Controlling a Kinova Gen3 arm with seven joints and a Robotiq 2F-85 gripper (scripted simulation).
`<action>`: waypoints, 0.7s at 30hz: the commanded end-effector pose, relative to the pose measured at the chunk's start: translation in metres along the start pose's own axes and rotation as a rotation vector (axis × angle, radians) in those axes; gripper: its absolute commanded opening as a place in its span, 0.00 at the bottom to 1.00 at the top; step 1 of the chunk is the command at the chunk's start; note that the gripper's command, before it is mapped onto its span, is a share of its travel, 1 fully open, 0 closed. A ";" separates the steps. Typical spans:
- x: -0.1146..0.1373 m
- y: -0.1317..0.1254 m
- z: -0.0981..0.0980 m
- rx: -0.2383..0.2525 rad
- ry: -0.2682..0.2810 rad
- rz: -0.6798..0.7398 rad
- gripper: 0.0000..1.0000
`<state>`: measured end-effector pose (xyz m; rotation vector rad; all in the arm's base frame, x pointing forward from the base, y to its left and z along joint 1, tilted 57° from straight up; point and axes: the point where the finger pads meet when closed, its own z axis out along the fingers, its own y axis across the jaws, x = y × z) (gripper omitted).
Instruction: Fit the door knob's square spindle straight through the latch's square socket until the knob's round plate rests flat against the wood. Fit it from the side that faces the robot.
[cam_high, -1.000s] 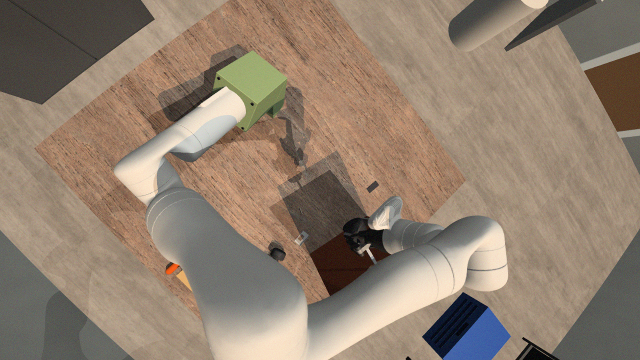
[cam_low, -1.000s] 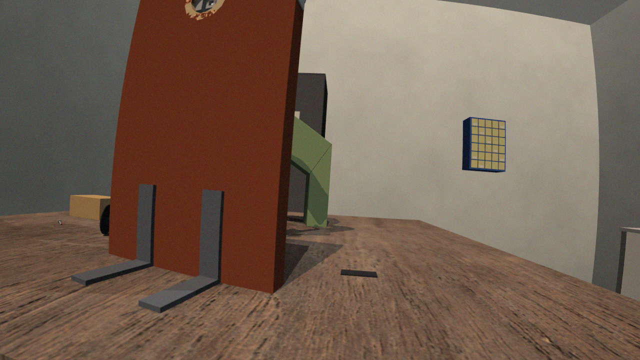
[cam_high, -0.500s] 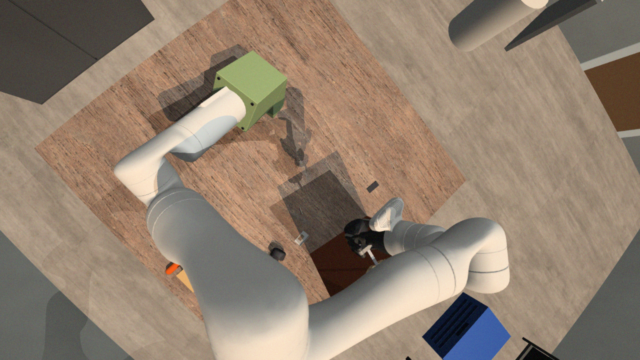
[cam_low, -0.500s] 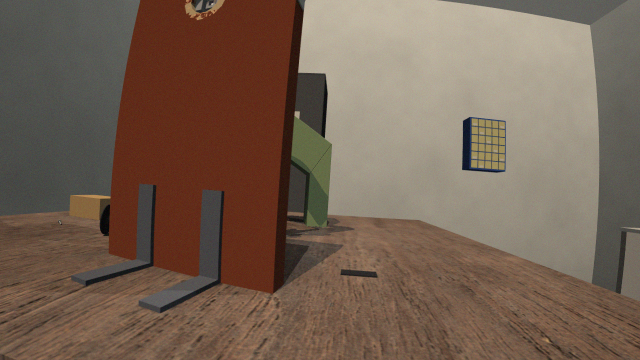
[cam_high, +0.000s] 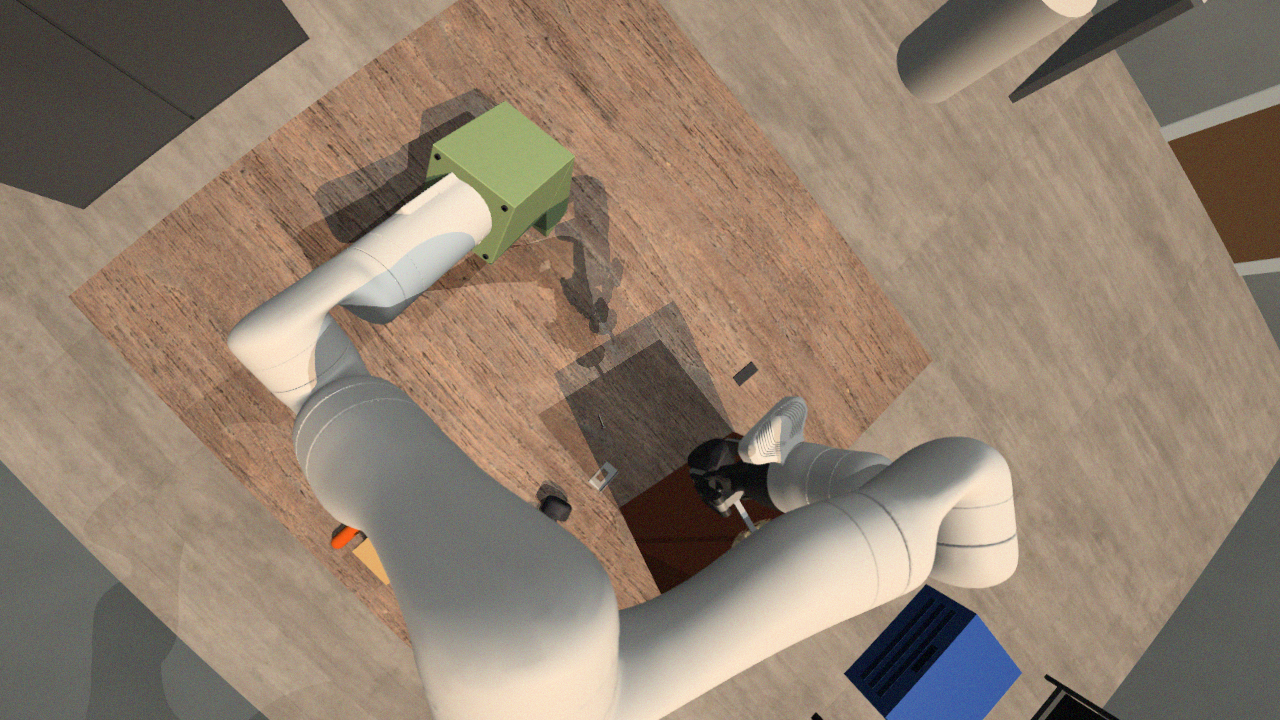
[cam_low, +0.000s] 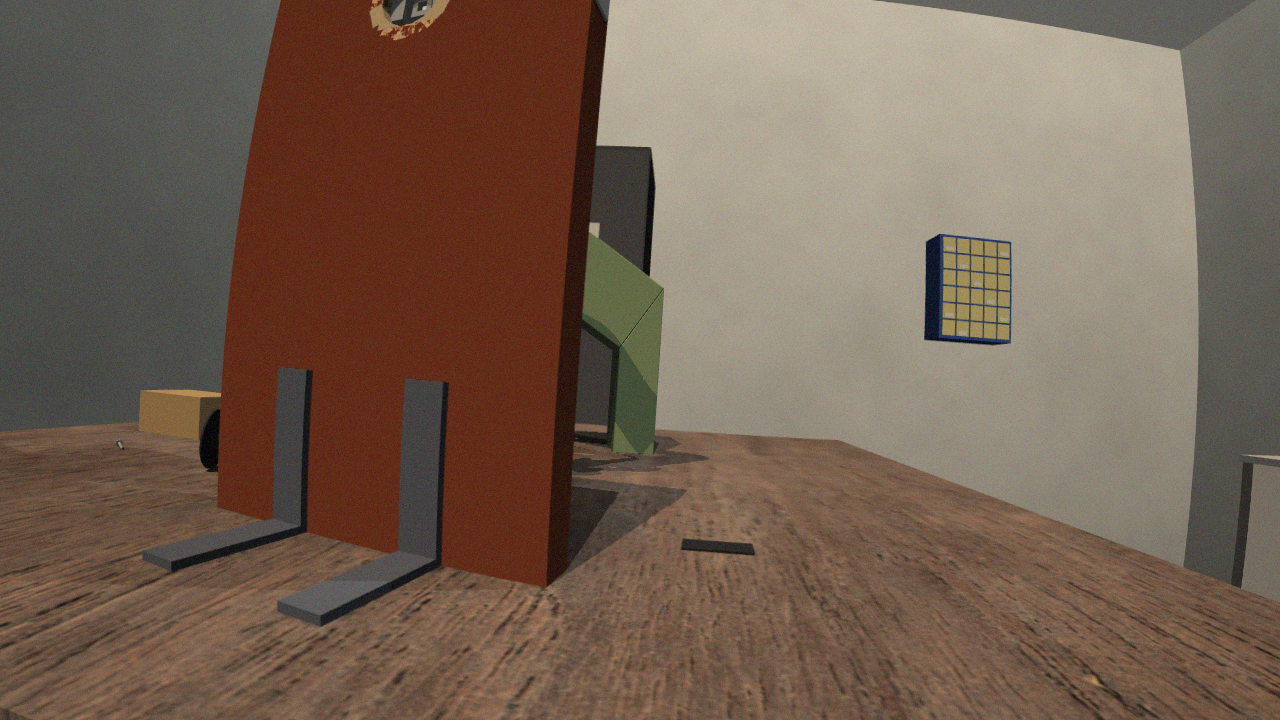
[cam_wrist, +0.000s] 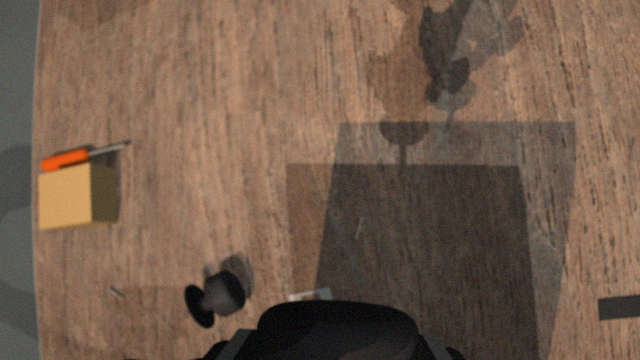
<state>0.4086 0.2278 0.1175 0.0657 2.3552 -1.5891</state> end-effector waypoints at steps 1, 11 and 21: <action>-0.003 -0.003 0.000 0.008 -0.006 -0.006 0.63; -0.008 -0.002 -0.001 0.006 -0.008 -0.005 0.63; -0.008 -0.003 0.000 0.008 -0.006 -0.006 0.63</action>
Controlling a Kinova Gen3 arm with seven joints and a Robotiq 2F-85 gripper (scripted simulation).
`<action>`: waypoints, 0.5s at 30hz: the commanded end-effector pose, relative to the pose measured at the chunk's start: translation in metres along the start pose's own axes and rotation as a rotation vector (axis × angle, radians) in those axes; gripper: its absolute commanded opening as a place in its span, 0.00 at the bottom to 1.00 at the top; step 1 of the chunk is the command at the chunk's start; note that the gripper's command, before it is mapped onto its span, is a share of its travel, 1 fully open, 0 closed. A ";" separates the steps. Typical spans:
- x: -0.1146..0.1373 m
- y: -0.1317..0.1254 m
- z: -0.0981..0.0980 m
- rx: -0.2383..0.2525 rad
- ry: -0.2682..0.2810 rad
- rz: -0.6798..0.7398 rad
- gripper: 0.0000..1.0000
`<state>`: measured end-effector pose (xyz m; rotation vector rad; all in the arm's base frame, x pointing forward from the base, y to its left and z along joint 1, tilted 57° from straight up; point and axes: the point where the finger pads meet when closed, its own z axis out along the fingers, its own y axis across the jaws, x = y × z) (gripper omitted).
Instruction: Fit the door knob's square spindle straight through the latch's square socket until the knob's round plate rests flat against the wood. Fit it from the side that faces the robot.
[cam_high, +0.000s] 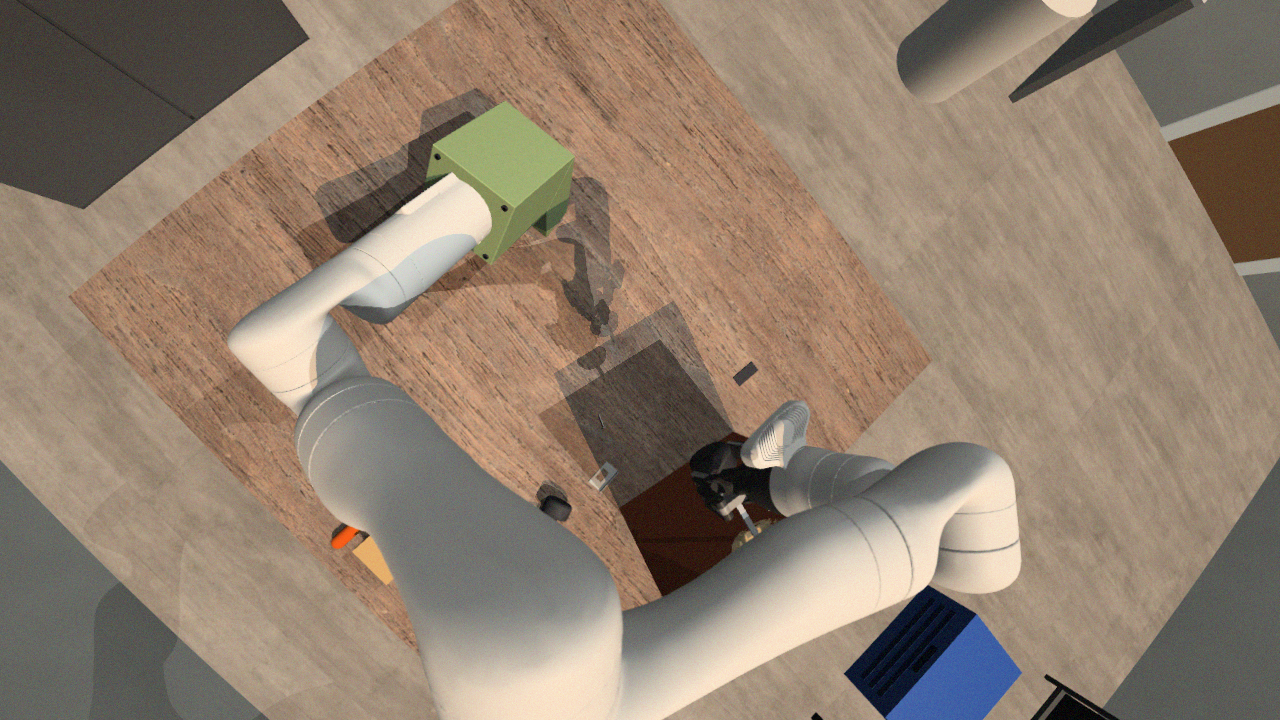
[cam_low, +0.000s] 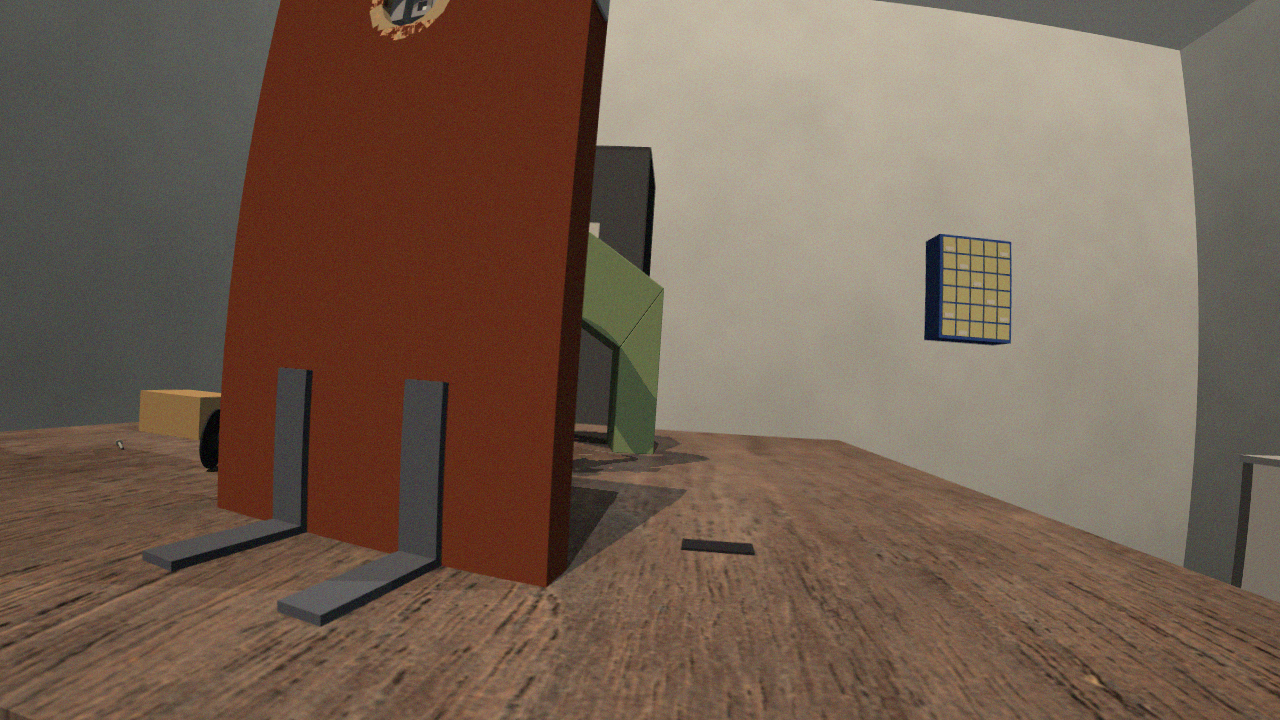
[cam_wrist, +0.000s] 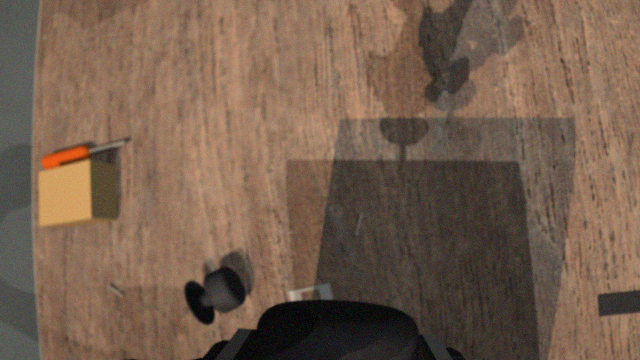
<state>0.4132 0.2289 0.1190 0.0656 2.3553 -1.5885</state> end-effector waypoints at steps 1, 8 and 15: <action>-0.003 -0.003 0.000 0.009 -0.006 -0.006 0.63; -0.003 -0.003 0.000 0.009 -0.006 -0.006 0.63; -0.005 -0.003 0.000 0.008 -0.006 -0.006 0.63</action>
